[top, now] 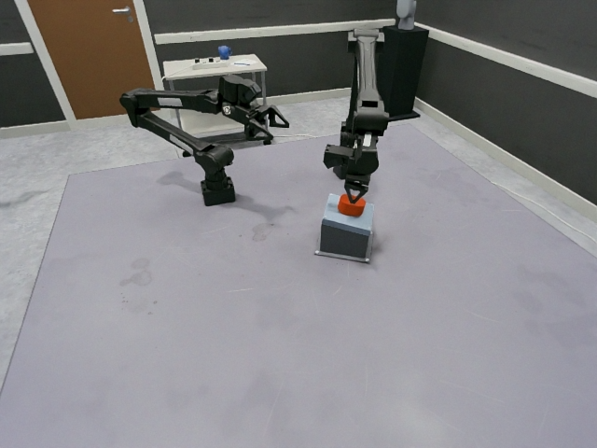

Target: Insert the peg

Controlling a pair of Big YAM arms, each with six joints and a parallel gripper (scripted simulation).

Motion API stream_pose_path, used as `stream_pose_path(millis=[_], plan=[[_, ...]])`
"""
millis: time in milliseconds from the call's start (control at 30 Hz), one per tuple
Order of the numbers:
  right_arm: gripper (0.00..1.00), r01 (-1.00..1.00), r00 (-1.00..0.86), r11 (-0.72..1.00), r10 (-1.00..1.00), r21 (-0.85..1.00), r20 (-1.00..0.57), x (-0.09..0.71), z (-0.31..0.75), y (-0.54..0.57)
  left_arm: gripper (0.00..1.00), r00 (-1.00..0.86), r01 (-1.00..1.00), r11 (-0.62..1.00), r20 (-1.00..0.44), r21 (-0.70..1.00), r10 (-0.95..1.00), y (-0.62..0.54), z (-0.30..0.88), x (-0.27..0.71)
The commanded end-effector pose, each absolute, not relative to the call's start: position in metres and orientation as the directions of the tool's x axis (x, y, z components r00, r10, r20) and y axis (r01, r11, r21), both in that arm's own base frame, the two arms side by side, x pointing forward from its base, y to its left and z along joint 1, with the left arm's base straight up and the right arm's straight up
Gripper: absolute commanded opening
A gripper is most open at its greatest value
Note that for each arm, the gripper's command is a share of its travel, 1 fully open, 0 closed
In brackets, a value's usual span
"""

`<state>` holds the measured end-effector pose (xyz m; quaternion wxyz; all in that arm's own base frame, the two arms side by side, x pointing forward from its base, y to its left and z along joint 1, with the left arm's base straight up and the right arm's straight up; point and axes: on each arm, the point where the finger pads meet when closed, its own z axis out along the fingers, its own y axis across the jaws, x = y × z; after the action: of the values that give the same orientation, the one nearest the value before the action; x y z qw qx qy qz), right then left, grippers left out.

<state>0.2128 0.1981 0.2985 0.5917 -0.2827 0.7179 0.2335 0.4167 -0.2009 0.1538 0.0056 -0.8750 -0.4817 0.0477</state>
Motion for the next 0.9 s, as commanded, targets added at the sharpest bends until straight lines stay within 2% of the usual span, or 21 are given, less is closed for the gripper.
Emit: stream_pose_path(millis=[0, 67, 200, 867], plan=[[1.00, -0.681, -0.111, 0.732, -0.103, 0.000, -0.989, 0.213, 0.321, 0.198, 0.81, 0.547, 0.837, -0.547, -0.068, 0.010, 0.835, -0.211, 0.190, 0.439], [1.00, -0.681, -0.111, 0.732, -0.103, 0.000, -0.989, 0.213, 0.321, 0.198, 1.00, 0.540, 0.840, -0.542, -0.072, -0.017, 0.839, -0.213, 0.186, 0.439], [1.00, -0.681, -0.111, 0.732, -0.103, 0.000, -0.989, 0.213, 0.321, 0.198, 1.00, 0.540, 0.842, -0.540, -0.067, 0.016, 0.839, -0.205, 0.225, 0.442], [1.00, -0.681, -0.111, 0.732, -0.103, 0.000, -0.989, 0.213, 0.321, 0.198, 1.00, 0.533, 0.843, -0.537, -0.077, -0.046, 0.843, -0.213, 0.251, 0.436]])
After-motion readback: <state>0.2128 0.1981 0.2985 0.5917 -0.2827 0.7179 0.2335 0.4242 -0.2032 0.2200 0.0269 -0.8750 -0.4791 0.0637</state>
